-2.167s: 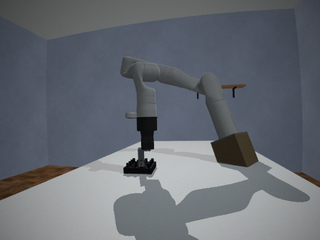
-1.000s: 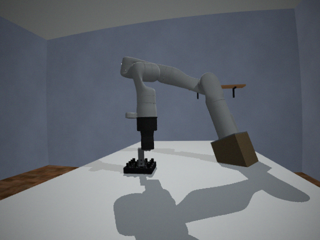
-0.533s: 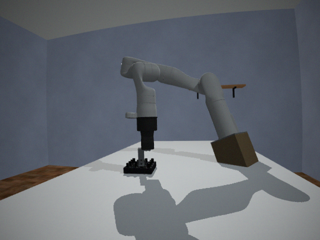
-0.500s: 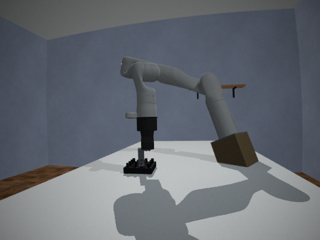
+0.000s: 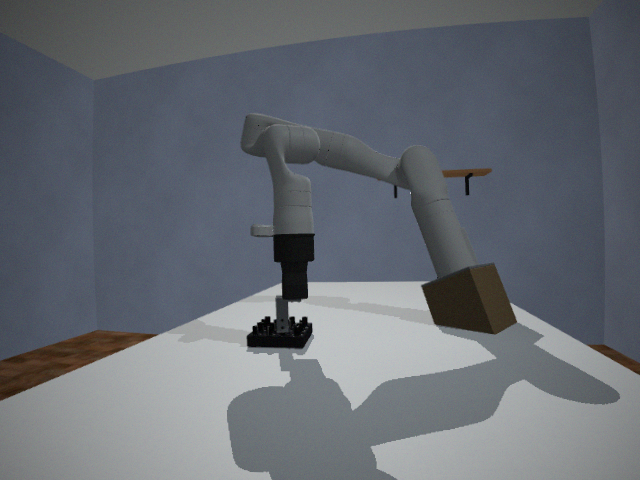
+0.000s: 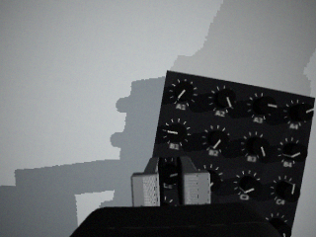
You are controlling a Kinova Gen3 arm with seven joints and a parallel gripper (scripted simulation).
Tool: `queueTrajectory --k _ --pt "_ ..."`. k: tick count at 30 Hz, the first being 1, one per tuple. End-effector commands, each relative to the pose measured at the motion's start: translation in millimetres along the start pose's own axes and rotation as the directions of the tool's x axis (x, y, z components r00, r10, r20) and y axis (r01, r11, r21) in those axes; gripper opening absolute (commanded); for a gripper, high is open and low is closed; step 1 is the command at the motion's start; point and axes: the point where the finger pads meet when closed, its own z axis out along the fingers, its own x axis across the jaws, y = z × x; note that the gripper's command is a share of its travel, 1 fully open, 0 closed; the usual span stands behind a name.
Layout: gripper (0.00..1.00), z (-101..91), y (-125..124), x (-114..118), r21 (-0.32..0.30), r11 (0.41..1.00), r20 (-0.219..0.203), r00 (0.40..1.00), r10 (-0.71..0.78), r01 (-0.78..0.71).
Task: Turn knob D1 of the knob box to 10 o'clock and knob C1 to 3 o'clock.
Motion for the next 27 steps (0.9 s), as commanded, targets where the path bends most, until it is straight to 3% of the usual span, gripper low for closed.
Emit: queueTrajectory --k 1,11,19,27 --pt "0.30 -0.7 -0.5 -0.4 0.002 1.000 0.001 1.000 0.014 -0.014" --pt "0.30 -0.7 -0.5 -0.4 0.002 0.989 0.001 0.989 0.151 -0.151" --pt "0.30 -0.7 -0.5 -0.4 0.001 0.945 0.001 0.945 0.328 -0.328" --pt "0.30 -0.7 -0.5 -0.4 0.001 0.916 0.001 0.916 0.401 -0.401"
